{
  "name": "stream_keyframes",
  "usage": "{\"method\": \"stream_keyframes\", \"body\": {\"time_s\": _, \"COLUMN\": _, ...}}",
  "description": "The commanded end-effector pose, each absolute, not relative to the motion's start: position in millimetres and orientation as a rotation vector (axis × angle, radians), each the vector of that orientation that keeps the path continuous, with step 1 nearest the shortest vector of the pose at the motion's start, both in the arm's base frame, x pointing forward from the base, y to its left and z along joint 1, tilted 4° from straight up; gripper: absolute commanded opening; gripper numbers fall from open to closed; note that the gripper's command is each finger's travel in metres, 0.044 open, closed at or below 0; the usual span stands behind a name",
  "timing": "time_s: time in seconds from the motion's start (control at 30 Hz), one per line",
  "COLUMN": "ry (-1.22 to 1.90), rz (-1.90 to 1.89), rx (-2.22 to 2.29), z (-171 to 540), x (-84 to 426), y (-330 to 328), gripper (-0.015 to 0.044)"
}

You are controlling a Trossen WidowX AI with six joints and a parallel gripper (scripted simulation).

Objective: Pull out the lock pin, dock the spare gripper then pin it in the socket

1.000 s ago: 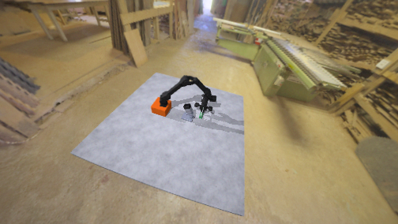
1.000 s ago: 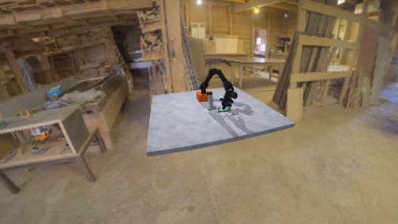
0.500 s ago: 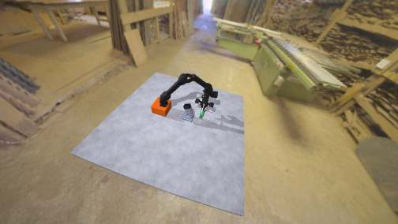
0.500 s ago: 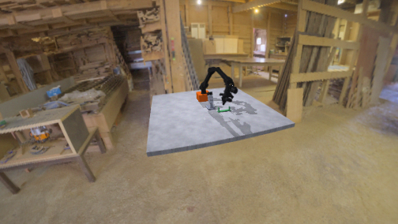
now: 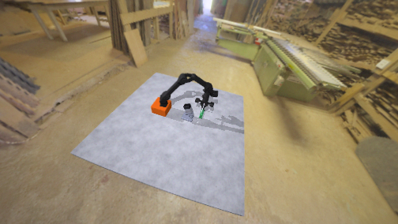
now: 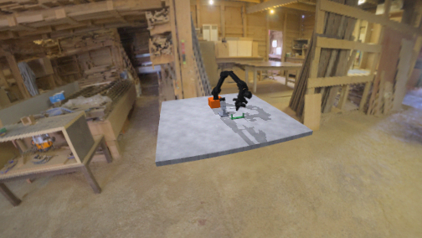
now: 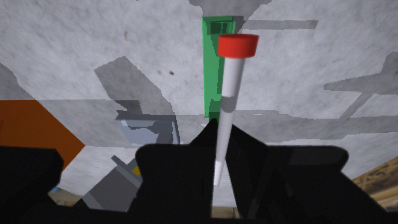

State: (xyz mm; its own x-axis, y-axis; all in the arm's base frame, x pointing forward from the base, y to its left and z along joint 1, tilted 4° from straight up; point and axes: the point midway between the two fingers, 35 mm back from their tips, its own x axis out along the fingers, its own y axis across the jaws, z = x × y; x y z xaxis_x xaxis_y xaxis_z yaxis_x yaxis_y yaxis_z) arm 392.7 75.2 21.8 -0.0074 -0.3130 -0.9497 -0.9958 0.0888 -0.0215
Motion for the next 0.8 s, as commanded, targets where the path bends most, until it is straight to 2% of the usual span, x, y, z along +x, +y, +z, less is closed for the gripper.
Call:
{"method": "stream_keyframes", "body": {"time_s": 0.0, "ry": 1.472, "rz": 0.971, "rx": -1.374, "z": 22.5, "x": 391.0, "y": 76.3, "gripper": 0.0002}}
{"method": "stream_keyframes", "body": {"time_s": 0.77, "ry": 1.482, "rz": 0.965, "rx": -1.347, "z": 38.1, "x": 321.1, "y": 95.0, "gripper": 0.0}}
